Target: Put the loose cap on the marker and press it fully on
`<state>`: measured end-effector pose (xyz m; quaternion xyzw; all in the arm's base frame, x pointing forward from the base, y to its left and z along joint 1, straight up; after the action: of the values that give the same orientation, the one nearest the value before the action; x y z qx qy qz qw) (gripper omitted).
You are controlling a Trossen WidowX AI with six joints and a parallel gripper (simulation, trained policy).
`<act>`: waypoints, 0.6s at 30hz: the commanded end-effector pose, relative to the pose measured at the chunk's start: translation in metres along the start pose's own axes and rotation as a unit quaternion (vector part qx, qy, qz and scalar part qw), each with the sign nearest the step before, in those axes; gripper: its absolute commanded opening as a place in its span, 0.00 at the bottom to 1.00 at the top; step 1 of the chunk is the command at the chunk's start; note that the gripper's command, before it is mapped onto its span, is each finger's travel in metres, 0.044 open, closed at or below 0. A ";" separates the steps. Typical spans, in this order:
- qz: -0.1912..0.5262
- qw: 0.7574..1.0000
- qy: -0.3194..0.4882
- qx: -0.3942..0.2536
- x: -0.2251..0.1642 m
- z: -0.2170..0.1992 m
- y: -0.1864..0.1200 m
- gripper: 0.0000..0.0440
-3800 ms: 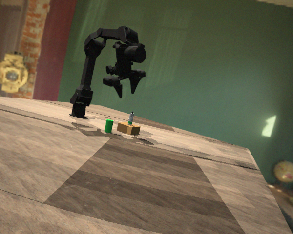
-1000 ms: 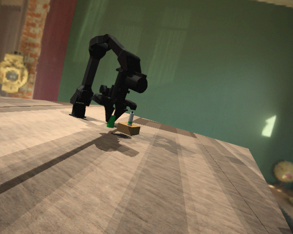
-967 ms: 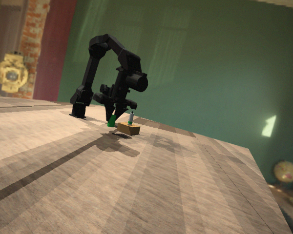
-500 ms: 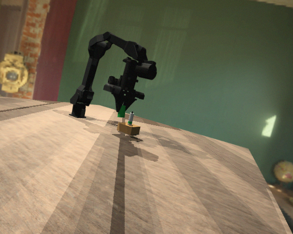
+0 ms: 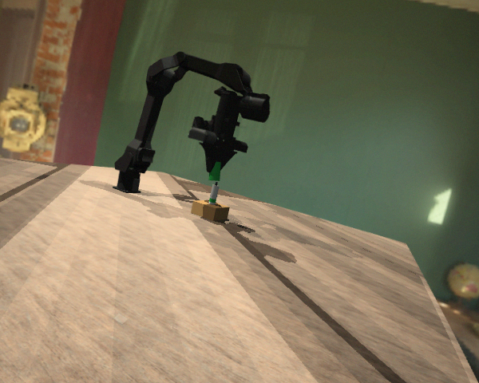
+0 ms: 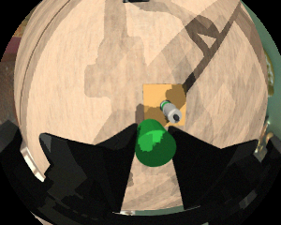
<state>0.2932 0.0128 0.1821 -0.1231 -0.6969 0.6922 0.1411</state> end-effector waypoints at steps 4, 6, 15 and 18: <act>-0.005 1.000 -0.008 -0.001 0.009 -0.018 -0.006 0.00; -0.007 1.000 -0.011 0.000 0.011 -0.022 -0.007 0.00; -0.022 1.000 -0.017 0.007 0.017 -0.030 -0.002 0.00; -0.027 0.999 -0.018 0.010 0.018 -0.030 0.002 0.00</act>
<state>0.2885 0.0463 0.1850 -0.0937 -0.6965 0.6972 0.1416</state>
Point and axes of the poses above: the point midway between the two fingers, 35 mm back from their tips, its own y axis out along the fingers, its own z axis across the jaws, x = y × z, the point moved 2 cm from there along -y, back along the fingers, and after that the axes turned 15 degrees about y, right-handed, at the moved point
